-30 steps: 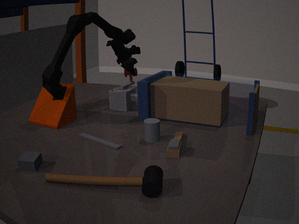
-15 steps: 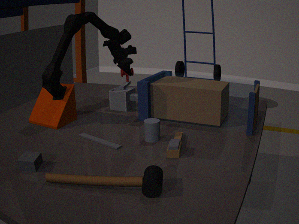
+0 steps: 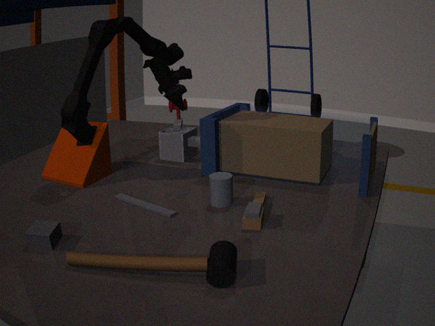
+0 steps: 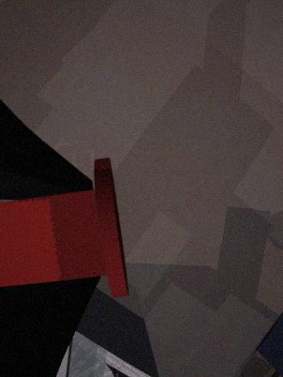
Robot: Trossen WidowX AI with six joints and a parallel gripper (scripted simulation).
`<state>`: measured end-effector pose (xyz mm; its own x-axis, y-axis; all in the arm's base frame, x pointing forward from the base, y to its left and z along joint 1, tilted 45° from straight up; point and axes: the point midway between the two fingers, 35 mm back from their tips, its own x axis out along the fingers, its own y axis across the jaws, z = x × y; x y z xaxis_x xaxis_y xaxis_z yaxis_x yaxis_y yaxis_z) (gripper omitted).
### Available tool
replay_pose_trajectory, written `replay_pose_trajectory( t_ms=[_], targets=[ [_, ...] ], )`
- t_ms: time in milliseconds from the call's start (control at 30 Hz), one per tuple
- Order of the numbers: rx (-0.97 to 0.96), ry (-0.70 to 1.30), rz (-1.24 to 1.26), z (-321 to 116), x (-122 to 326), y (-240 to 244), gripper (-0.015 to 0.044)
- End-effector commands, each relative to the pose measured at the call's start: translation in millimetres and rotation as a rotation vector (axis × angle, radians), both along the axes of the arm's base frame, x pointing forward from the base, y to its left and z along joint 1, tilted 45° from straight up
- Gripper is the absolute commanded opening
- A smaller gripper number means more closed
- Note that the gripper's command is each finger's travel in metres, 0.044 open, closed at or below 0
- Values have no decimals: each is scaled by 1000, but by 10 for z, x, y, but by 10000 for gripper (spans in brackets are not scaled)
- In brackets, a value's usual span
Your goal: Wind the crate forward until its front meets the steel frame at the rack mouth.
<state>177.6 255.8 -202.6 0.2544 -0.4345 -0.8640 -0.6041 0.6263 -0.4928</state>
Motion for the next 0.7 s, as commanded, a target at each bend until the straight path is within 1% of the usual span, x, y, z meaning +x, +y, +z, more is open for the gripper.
replay_pose_trajectory(
  t_ms=[0, 667],
  targets=[
    [-12, 22, 1, 23, -132, -53, 0],
    [-13, 24, 1, 144, -352, -158, 0]
  ],
)
